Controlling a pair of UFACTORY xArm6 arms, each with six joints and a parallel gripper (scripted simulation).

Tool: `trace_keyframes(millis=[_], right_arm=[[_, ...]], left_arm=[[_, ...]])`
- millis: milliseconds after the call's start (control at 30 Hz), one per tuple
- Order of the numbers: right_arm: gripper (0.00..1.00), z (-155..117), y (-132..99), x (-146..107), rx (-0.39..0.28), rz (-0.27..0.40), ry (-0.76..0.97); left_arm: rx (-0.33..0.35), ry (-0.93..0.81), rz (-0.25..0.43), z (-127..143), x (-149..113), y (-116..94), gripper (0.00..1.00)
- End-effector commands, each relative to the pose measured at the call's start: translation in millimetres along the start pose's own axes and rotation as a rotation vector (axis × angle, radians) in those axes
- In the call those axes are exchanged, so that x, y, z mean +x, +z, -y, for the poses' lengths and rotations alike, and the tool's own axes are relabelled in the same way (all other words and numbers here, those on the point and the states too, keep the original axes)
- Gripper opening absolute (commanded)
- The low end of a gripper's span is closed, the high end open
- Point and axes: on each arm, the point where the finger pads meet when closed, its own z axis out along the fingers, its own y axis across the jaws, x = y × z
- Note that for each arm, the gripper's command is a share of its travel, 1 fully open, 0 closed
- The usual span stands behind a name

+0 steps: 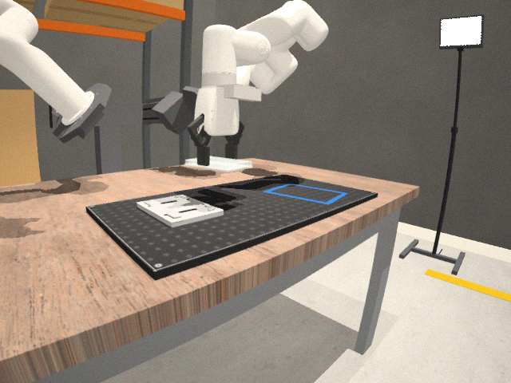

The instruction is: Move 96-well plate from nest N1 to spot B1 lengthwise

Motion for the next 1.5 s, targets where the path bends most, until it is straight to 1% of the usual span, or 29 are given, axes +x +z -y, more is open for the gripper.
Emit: trace_keyframes(millis=[0, 267, 333, 833, 900, 1400, 1467], right_arm=[[1.0, 0, -1, 0, -0.002, 0.001, 0.001], [1.0, 0, -1, 0, -0.002, 0.001, 0.001], [1.0, 0, -1, 0, -0.002, 0.001, 0.001], [1.0, 0, -1, 0, -0.002, 0.001, 0.001], [1.0, 0, -1, 0, -0.002, 0.001, 0.001], [1.0, 0, -1, 0, -0.002, 0.001, 0.001], [1.0, 0, -1, 0, -0.002, 0.001, 0.001]], left_arm=[[-0.004, -0.002, -0.003, 15, 7, -1, 0.0], [-0.004, -0.002, -0.003, 40, 17, 0, 0.0], [-0.004, -0.002, -0.003, 40, 17, 0, 0.0], [-0.004, -0.001, -0.003, 87, 34, 2, 0.0], [-0.004, -0.001, -0.003, 87, 34, 2, 0.0], [-0.004, -0.001, -0.003, 134, 51, 3, 0.0], [-0.004, -0.001, -0.003, 134, 51, 3, 0.0]])
